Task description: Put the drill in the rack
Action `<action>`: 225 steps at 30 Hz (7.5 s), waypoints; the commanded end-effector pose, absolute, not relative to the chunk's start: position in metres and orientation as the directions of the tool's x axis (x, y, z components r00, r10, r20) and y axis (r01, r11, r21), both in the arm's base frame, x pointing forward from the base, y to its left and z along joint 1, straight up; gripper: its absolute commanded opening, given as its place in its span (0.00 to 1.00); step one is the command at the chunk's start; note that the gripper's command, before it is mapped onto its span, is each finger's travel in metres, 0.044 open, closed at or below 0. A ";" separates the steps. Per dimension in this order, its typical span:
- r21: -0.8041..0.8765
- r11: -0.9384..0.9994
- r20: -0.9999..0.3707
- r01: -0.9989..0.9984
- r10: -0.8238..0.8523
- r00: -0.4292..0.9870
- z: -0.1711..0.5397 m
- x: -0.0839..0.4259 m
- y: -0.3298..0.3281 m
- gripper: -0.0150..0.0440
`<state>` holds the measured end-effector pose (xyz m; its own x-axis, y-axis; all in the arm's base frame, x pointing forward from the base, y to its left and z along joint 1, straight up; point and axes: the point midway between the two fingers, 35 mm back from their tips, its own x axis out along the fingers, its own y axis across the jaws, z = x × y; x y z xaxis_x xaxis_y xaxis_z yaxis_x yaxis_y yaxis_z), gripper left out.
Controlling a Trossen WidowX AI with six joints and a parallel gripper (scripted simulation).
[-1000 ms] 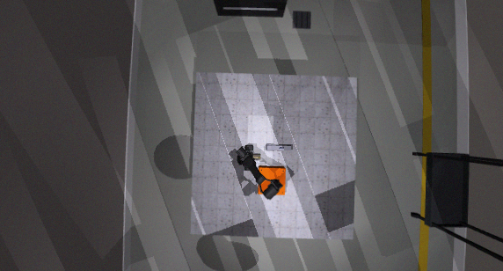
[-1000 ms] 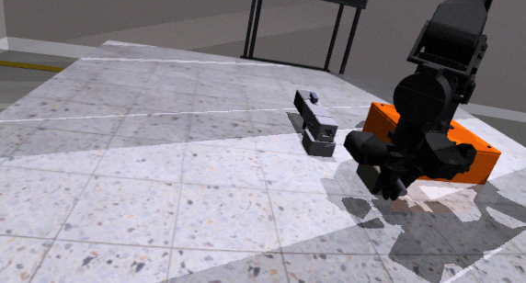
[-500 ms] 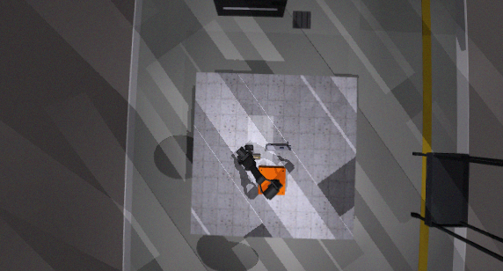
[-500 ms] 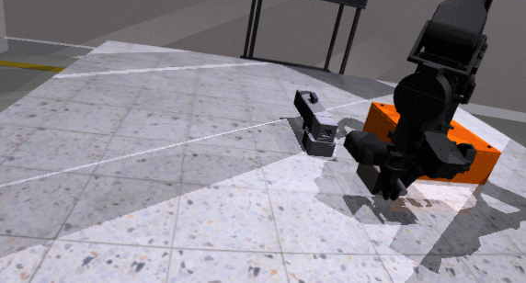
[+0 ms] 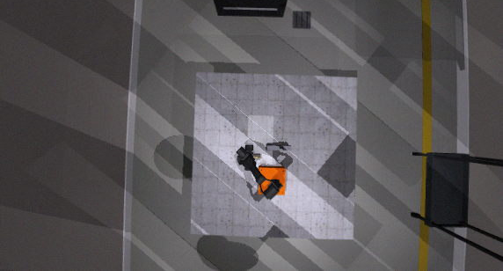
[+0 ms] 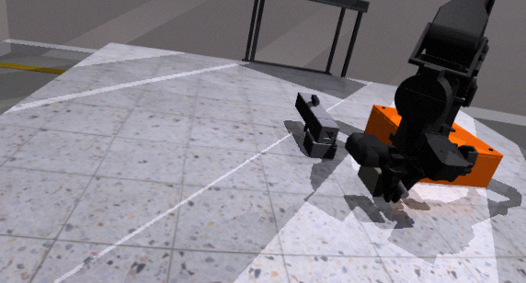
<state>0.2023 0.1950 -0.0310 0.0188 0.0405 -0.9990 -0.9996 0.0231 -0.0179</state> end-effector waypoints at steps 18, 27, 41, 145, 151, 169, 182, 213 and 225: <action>-0.013 0.027 -1.000 -1.000 0.021 0.013 -0.033 0.202 0.187 0.25; -0.013 0.027 -1.000 -1.000 0.021 0.013 -0.033 0.202 0.187 0.25; -0.013 0.027 -1.000 -1.000 0.021 0.013 -0.033 0.202 0.187 0.25; -0.013 0.027 -1.000 -1.000 0.021 0.013 -0.033 0.202 0.187 0.25; -0.013 0.027 -1.000 -1.000 0.021 0.013 -0.033 0.202 0.187 0.25; -0.013 0.027 -1.000 -1.000 0.021 0.013 -0.033 0.202 0.187 0.25; -0.016 0.024 -0.999 -1.000 0.043 0.017 -0.031 0.202 0.195 0.48; -0.018 0.012 -0.999 -1.000 0.027 0.018 0.041 0.201 0.195 1.00; -0.623 -0.312 -0.781 -0.717 0.306 0.545 0.155 0.273 0.294 1.00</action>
